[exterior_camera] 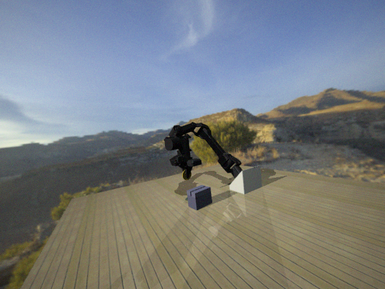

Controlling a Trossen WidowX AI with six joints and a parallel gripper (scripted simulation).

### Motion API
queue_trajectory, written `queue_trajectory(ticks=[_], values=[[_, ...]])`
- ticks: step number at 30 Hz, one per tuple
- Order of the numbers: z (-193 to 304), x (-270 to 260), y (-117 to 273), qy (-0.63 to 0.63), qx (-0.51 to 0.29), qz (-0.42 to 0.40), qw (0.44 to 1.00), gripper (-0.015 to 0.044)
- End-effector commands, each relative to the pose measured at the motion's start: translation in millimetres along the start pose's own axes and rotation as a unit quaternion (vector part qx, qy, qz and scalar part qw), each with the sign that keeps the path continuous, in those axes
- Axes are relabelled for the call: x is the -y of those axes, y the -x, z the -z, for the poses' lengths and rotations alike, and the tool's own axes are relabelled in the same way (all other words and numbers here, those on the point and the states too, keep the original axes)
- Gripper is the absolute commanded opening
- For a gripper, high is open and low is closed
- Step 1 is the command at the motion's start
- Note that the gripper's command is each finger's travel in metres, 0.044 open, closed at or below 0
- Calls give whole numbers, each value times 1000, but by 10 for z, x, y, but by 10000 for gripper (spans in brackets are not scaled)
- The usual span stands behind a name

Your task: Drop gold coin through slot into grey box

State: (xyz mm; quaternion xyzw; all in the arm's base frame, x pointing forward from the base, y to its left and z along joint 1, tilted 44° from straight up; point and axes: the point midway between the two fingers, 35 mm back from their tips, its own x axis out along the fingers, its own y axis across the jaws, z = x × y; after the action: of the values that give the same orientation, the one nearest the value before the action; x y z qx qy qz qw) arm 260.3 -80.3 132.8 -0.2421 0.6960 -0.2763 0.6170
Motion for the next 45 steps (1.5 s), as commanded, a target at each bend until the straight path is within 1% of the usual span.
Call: queue_trajectory(ticks=[1,41,45], values=[[-3,-22,3,-9,-1,-2,1000,0],[-198,-1036,11,-8,0,-5,1000,0],[-198,-1059,9,-7,0,-5,1000,4]])
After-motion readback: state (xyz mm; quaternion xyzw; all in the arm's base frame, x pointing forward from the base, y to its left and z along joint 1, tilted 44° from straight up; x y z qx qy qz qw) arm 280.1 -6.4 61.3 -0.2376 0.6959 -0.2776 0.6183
